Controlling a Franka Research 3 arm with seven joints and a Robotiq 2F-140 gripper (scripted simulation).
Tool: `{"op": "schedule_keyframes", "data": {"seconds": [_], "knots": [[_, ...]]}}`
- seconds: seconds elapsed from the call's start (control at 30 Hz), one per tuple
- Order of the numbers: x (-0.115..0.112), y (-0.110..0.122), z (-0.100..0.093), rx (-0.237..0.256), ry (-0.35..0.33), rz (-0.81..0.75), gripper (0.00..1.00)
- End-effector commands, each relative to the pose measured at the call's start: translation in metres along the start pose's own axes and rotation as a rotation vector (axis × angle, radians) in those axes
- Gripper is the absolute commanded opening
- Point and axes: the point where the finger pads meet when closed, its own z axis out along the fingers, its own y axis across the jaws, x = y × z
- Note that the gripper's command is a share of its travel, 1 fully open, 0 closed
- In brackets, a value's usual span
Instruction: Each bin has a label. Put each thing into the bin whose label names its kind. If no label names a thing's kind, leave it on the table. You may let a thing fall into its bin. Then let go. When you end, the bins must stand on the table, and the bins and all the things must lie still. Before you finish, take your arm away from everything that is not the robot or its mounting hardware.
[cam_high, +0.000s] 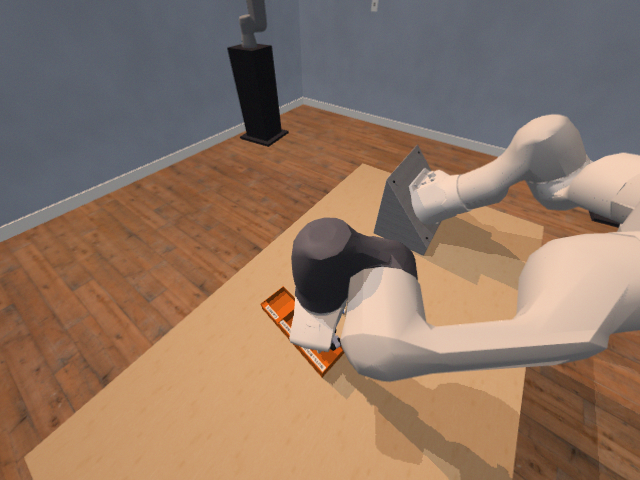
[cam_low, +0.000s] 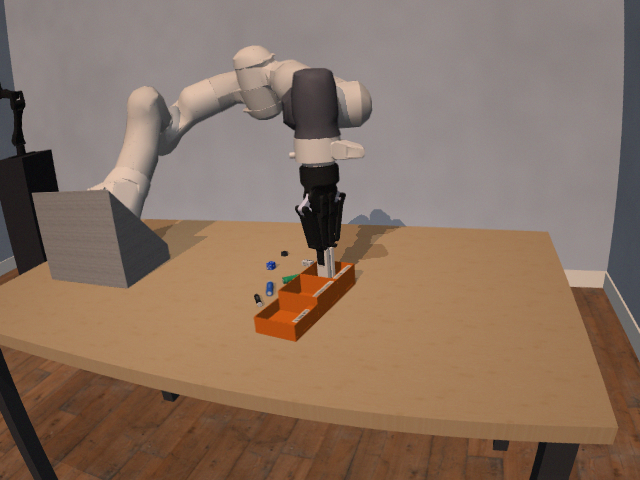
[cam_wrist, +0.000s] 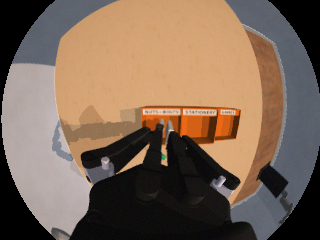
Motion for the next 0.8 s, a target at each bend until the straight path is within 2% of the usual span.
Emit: {"op": "schedule_keyframes", "data": {"seconds": [0.0, 0.3, 0.57, 0.77], "knots": [[-0.001, 0.0, -0.007, 0.0, -0.003, 0.004, 0.05], [-0.001, 0.0, -0.016, 0.0, -0.003, 0.004, 0.05], [-0.001, 0.0, -0.047, 0.0, -0.003, 0.004, 0.05], [-0.001, 0.0, -0.047, 0.0, -0.003, 0.004, 0.05]]}}
